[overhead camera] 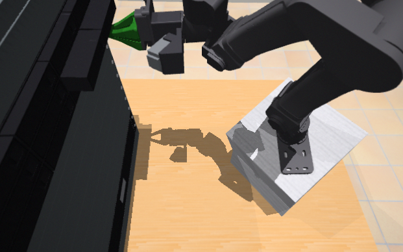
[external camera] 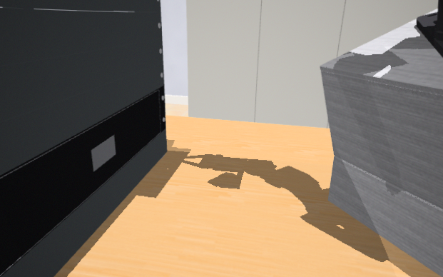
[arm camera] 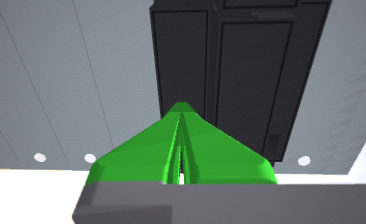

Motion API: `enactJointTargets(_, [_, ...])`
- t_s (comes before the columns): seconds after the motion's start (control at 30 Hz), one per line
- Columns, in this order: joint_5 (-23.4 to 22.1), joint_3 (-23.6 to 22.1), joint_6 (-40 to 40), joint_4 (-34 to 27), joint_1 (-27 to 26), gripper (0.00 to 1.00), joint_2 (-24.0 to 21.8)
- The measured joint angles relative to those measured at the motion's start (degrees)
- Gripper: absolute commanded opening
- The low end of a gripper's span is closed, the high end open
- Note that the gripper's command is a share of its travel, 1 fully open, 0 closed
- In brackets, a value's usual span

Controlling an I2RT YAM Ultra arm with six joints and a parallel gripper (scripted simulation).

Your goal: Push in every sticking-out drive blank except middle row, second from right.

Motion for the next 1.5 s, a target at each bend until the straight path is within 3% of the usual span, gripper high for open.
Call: enactJointTargets(1.5, [1.31, 0.74, -0.55, -1.27, 0.96, 0.00, 0.07])
